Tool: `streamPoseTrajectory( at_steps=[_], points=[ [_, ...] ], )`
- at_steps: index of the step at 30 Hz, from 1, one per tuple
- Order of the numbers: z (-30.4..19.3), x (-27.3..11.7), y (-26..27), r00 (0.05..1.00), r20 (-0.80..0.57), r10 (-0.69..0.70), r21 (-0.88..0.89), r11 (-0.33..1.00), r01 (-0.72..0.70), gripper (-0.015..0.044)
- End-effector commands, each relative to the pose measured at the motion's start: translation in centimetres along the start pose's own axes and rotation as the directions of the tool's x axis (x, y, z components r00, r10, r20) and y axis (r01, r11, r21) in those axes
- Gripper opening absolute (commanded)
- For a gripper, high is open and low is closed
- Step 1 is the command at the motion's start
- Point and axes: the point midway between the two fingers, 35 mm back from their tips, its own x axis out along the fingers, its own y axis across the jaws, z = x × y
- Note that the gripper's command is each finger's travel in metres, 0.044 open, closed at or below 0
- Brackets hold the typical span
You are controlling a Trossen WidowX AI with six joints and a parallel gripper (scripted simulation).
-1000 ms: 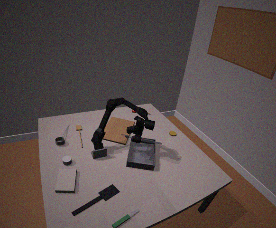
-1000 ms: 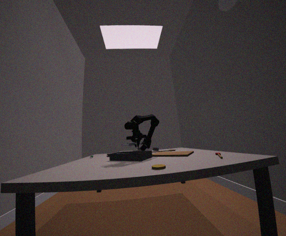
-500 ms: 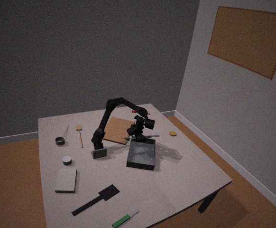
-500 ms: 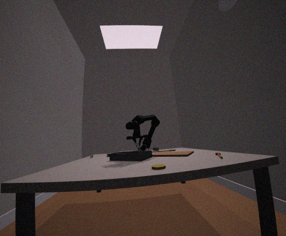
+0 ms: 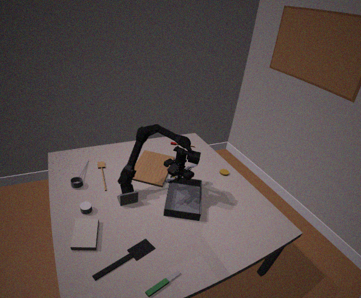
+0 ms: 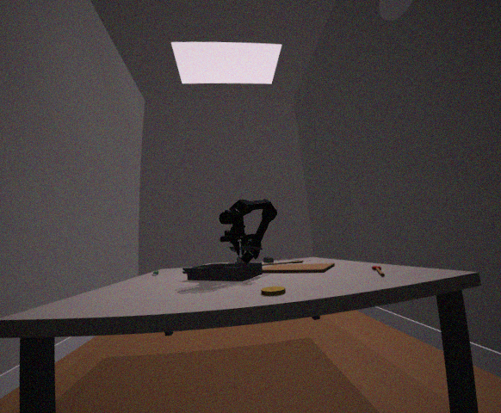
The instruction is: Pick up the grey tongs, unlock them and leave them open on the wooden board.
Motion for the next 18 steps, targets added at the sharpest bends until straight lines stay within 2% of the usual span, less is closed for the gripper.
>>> streamPoseTrajectory(
  at_steps=[1,9,18],
  points=[
    [-0.6,-0.6,-0.5,1.0,-0.013,0.014,-0.152,0.988,-0.016,-0.015],
    [-1.1,-0.8,-1.1,1.0,-0.013,0.016,-0.432,0.902,-0.02,-0.015],
    [-1.7,-1.0,-1.8,1.0,-0.013,0.018,-0.701,0.713,-0.022,-0.015]
  ],
)
